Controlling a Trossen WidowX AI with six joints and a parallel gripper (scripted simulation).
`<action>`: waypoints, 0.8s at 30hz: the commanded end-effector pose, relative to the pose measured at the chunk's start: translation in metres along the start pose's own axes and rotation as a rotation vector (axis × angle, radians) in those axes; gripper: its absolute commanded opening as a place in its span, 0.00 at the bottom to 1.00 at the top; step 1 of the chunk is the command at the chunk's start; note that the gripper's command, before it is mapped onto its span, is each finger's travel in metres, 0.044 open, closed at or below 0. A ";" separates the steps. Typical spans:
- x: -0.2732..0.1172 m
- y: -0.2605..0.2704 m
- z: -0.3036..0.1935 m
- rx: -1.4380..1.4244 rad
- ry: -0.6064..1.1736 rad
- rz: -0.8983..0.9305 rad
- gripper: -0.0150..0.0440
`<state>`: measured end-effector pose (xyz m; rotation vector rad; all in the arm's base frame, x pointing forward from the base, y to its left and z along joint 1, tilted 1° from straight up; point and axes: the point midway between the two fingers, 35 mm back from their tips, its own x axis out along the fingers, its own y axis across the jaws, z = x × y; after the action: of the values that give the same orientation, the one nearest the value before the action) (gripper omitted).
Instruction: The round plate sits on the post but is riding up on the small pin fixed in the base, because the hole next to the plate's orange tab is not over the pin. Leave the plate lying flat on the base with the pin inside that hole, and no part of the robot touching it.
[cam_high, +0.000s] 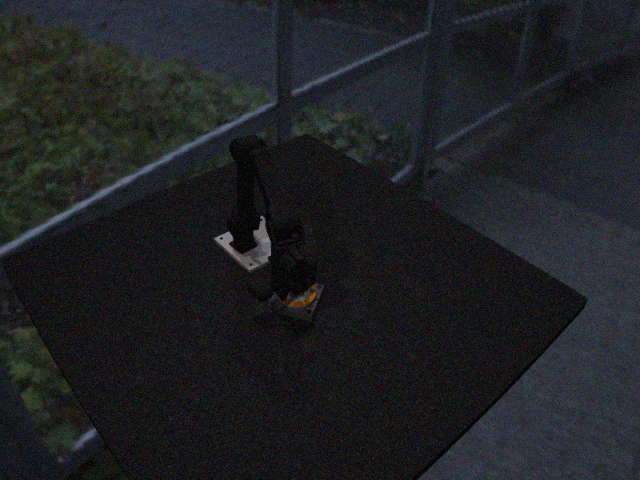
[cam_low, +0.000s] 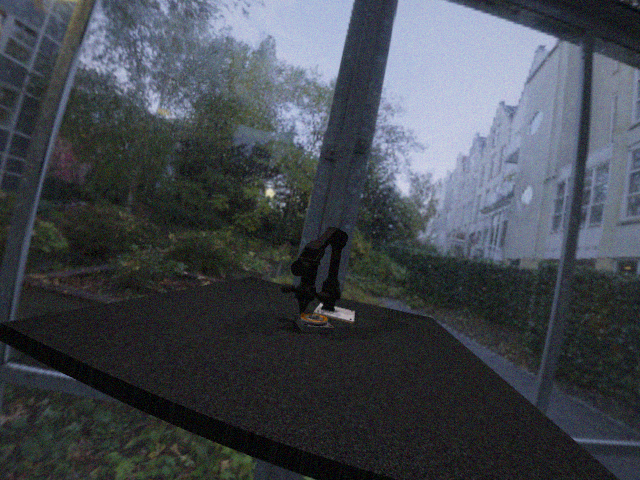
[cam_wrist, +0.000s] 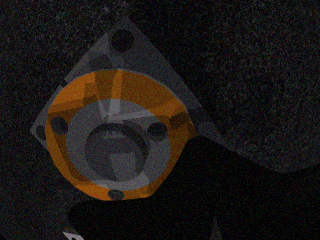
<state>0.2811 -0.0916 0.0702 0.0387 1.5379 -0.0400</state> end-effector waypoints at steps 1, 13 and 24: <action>-0.001 0.001 0.008 0.003 -0.008 0.000 0.25; -0.002 0.008 0.022 0.003 -0.010 0.001 0.25; -0.004 0.018 0.034 0.003 -0.011 0.002 0.25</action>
<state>0.3106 -0.0807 0.0737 0.0370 1.5303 -0.0455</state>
